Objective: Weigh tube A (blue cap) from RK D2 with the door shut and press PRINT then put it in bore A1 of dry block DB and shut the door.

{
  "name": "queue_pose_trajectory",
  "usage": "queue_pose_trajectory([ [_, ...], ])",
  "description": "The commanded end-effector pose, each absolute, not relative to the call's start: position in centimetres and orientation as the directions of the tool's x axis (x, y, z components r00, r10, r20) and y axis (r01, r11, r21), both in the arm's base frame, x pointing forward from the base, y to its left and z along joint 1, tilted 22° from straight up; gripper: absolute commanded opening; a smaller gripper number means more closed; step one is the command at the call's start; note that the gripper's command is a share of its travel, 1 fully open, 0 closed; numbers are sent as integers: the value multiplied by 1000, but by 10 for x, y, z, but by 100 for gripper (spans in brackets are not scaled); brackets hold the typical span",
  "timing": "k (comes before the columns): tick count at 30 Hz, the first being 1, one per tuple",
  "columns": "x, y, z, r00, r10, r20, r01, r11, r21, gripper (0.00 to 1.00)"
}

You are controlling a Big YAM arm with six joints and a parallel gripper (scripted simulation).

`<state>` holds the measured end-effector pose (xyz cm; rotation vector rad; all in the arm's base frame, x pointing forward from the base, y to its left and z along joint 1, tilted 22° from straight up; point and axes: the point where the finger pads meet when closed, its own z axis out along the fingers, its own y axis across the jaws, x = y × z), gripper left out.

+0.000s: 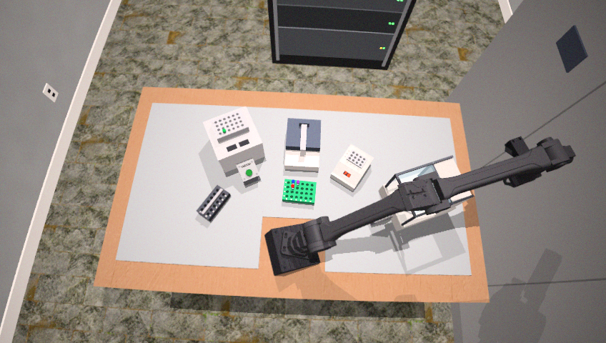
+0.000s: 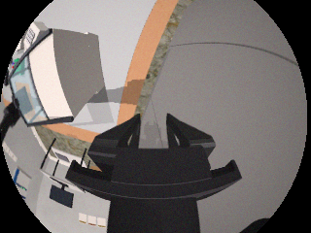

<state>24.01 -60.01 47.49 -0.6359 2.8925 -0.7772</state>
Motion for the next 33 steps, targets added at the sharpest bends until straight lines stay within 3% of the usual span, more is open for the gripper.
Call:
queue_pose_trajectory([
  [1, 233, -585, 512, -910, -413, 28, -381, 809, -448, 36],
  [33, 228, -574, 549, -910, -413, 28, -381, 809, -448, 36],
])
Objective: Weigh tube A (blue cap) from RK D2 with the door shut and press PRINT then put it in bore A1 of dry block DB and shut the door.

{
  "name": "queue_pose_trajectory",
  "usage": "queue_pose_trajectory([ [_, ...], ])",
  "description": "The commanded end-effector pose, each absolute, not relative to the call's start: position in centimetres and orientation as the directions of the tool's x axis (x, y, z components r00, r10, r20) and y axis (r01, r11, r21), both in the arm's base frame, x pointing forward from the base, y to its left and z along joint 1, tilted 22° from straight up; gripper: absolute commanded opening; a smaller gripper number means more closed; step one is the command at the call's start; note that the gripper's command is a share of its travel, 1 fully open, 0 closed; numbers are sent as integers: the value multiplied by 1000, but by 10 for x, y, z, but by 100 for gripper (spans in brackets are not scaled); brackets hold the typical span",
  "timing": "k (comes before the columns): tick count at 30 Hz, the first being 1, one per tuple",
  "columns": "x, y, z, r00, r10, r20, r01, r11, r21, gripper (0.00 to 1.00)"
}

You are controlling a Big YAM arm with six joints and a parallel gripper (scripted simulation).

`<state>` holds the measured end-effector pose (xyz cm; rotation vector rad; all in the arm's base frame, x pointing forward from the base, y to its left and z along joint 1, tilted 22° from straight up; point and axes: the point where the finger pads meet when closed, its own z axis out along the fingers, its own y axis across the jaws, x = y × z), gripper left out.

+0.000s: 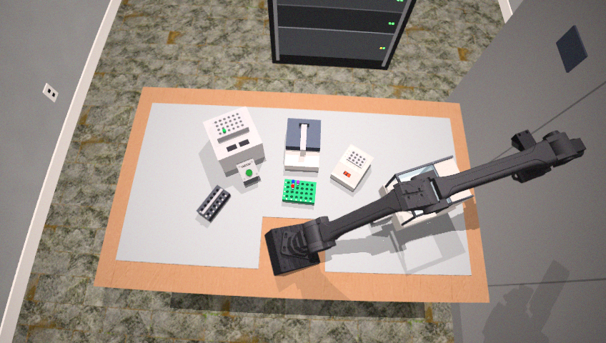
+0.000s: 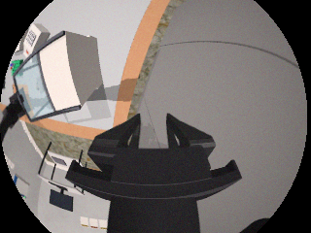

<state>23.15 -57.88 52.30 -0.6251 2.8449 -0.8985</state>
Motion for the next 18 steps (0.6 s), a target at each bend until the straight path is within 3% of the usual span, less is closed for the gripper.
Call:
queue_pose_trajectory([
  [1, 227, -568, 544, -910, -413, 29, -376, 795, -477, 30],
  [4, 224, -537, 549, -911, -411, 29, -351, 735, -580, 30],
  [18, 223, -541, 501, -915, -403, 28, -353, 765, -539, 30],
])
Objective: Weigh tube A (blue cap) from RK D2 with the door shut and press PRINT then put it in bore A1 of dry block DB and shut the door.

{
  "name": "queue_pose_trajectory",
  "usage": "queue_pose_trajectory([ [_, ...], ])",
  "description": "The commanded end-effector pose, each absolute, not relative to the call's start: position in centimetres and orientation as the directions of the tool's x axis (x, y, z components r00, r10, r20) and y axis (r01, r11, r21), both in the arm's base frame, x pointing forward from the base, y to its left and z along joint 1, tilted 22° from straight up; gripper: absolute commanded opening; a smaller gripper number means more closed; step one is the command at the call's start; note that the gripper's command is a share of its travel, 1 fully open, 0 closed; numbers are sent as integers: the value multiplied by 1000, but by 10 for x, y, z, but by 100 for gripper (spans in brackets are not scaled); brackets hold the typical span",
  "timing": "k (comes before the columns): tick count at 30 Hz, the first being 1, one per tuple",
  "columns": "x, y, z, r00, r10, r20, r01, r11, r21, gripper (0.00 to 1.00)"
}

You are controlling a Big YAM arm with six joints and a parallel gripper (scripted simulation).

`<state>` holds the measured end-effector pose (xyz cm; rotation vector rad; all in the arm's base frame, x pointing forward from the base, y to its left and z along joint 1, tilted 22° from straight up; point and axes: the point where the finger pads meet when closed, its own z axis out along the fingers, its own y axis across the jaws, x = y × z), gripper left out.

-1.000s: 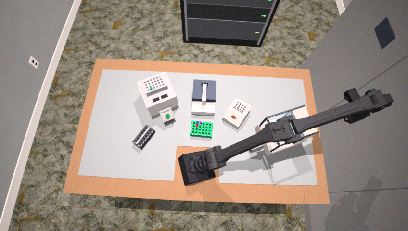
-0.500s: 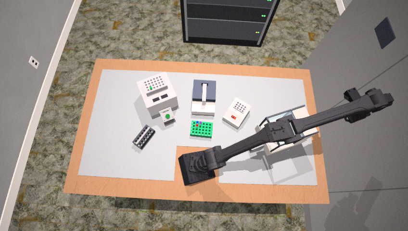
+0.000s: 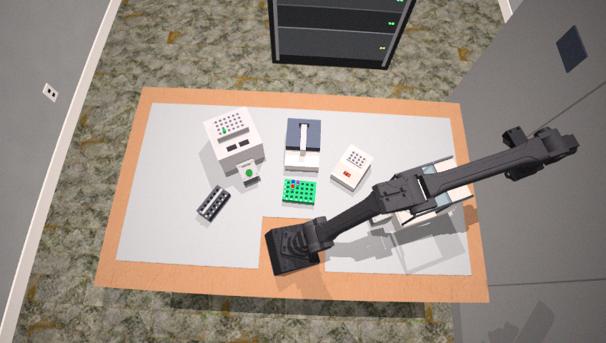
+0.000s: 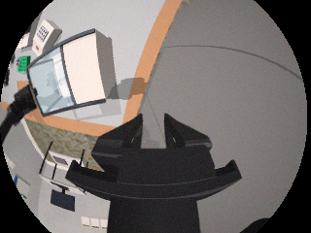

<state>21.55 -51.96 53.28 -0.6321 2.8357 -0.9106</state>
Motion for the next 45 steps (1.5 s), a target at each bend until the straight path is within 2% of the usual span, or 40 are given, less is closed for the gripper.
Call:
queue_pose_trajectory([
  [1, 223, -542, 500, -915, -403, 28, -353, 765, -539, 30],
  [6, 224, -544, 496, -914, -404, 29, -354, 764, -539, 30],
  [8, 220, -510, 516, -910, -414, 29, -356, 742, -568, 30],
  [20, 202, -435, 480, -908, -419, 26, -368, 764, -530, 30],
  [30, 201, -457, 452, -915, -402, 25, -361, 791, -493, 30],
  [34, 194, -406, 455, -906, -422, 25, -381, 788, -484, 30],
  [45, 183, -356, 434, -905, -425, 23, -385, 793, -472, 30],
])
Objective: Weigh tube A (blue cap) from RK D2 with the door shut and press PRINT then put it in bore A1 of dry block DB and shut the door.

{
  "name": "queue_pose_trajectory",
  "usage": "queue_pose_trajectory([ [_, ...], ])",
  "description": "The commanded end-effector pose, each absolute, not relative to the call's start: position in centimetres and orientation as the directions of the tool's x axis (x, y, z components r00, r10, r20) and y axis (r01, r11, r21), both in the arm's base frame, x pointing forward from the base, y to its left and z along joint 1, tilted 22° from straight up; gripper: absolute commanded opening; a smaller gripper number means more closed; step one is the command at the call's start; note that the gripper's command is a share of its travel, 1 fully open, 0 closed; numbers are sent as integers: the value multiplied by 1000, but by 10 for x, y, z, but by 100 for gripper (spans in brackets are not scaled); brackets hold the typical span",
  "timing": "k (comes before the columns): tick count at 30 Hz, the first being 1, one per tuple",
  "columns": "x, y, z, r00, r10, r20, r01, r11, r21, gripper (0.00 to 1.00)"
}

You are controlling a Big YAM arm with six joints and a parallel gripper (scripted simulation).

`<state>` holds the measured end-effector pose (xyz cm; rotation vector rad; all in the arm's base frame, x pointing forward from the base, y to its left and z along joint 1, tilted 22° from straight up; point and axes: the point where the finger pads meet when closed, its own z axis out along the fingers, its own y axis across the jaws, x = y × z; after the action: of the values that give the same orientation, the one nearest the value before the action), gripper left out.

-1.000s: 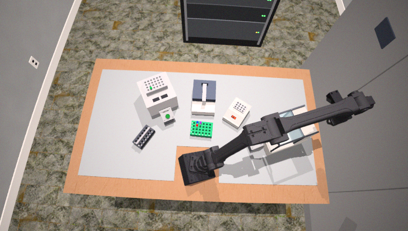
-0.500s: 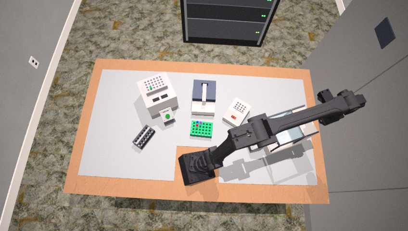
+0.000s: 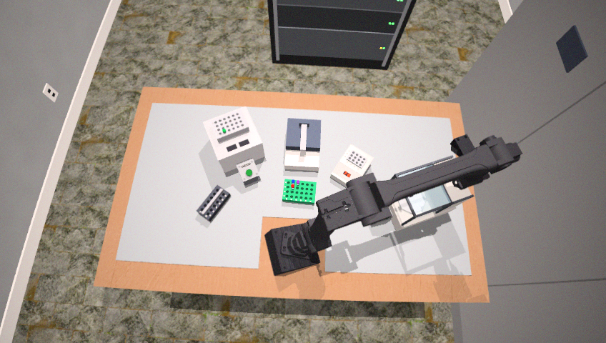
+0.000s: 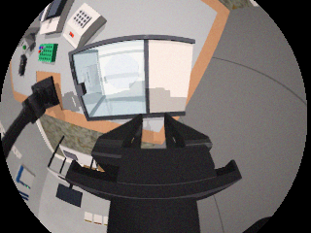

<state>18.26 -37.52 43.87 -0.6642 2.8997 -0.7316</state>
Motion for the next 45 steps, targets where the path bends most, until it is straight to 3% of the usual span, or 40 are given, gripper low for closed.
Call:
queue_pose_trajectory([
  [1, 182, -351, 432, -905, -425, 22, -383, 790, -479, 30],
  [18, 153, -239, 376, -901, -433, 19, -405, 826, -391, 30],
  [45, 156, -252, 390, -901, -433, 17, -400, 818, -414, 30],
])
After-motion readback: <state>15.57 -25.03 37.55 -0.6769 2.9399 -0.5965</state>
